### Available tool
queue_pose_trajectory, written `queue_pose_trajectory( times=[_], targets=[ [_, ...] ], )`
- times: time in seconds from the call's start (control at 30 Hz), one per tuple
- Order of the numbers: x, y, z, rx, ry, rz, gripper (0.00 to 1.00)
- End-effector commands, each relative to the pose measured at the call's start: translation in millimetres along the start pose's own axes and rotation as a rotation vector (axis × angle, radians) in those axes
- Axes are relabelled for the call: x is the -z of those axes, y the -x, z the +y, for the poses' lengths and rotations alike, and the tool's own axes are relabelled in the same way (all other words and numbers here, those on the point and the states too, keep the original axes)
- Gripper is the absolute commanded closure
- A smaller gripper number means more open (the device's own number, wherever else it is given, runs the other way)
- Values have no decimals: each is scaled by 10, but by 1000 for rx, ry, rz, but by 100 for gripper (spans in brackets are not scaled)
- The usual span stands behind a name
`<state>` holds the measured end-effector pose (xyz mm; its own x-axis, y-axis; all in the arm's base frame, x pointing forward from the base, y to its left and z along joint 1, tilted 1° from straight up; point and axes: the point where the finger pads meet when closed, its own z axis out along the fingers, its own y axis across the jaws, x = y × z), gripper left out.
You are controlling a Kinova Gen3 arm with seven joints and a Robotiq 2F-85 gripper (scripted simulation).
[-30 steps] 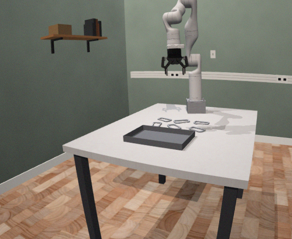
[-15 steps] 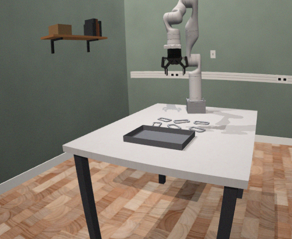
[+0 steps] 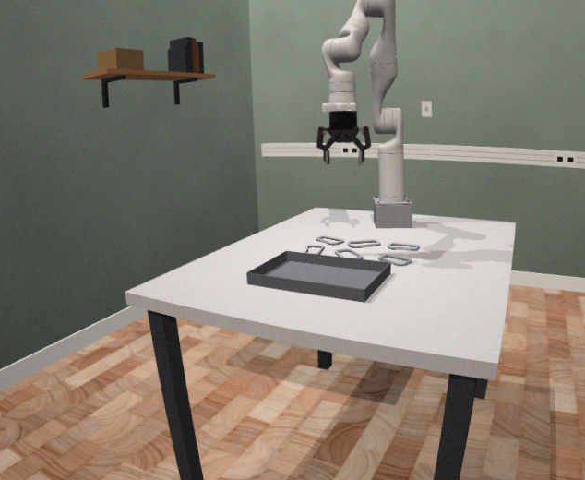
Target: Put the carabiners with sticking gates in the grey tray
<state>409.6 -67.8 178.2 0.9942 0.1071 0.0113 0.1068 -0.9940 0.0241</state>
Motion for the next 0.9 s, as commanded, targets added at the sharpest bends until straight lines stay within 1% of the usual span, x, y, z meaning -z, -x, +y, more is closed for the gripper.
queue_pose_trajectory(
  times=[0.0,0.3,0.33,0.87],
  targets=[
    [-127,38,99,-12,-4,-13,0],
    [-127,38,99,-12,-4,-13,0],
    [-591,100,424,-15,-1,-11,0],
    [-591,100,424,-15,-1,-11,0]
  ],
)
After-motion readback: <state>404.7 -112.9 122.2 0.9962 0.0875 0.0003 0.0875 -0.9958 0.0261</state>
